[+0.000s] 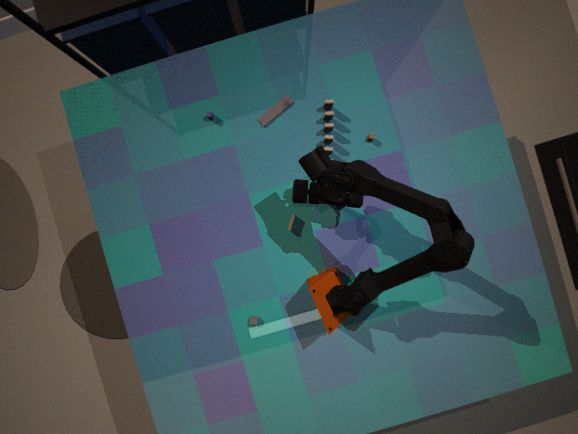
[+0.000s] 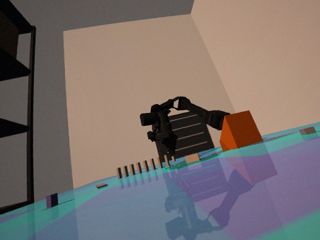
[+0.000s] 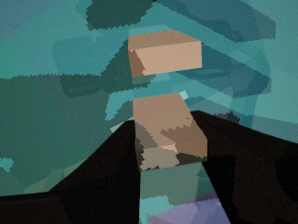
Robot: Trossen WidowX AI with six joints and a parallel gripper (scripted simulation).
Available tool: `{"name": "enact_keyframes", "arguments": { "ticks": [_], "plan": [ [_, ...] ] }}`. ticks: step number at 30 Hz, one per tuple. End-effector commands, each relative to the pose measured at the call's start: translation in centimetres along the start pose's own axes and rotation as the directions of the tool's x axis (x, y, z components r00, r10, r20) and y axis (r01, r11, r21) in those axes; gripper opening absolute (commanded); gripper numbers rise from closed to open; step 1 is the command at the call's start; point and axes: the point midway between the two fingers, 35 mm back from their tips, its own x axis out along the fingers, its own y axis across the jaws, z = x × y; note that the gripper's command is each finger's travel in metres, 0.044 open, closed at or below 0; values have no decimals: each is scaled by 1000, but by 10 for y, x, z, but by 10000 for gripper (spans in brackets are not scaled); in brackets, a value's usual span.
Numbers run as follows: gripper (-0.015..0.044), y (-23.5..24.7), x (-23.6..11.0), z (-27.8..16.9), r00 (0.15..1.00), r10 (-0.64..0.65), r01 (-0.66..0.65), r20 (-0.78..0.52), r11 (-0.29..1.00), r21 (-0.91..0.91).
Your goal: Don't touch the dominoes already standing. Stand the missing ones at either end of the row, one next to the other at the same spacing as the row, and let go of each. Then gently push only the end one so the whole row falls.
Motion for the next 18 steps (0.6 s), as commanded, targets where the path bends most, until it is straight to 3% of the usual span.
{"name": "enact_keyframes", "arguments": {
  "ticks": [1, 11, 18],
  "plan": [
    [107, -3, 9, -3, 1000, -8, 8, 0, 1000, -7],
    [107, -3, 9, -3, 1000, -8, 8, 0, 1000, -7],
    [291, -3, 9, -3, 1000, -8, 8, 0, 1000, -7]
  ]
}}
